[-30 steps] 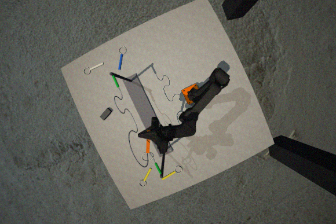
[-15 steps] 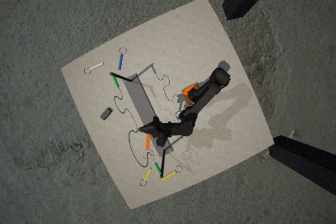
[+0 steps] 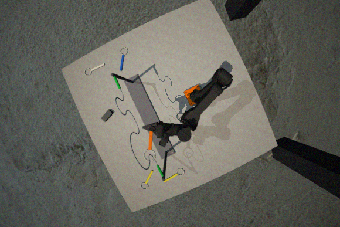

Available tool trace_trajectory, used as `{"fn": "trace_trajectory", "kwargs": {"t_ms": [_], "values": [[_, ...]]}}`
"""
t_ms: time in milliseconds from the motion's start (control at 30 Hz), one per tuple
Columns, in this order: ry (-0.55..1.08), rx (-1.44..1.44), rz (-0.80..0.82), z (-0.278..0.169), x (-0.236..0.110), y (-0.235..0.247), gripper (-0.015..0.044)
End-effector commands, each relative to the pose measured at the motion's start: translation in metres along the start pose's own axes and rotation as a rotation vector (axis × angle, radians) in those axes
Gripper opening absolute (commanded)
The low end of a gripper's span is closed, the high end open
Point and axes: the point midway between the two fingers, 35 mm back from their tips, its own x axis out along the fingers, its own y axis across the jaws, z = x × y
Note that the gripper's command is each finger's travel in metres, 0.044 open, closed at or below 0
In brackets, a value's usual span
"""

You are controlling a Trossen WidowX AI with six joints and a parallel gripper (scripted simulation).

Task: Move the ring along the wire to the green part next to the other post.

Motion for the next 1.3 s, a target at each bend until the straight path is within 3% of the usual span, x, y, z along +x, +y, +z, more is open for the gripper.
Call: {"fn": "trace_trajectory", "kwargs": {"t_ms": [0,300,1267], "values": [[0.011,0.072,0.044,0.000,-0.003,0.015,-0.0150],[-0.043,0.270,0.135,0.007,0.000,0.049,-0.0150],[0.042,0.904,0.459,0.065,-0.043,0.134,-0.0150]]}}
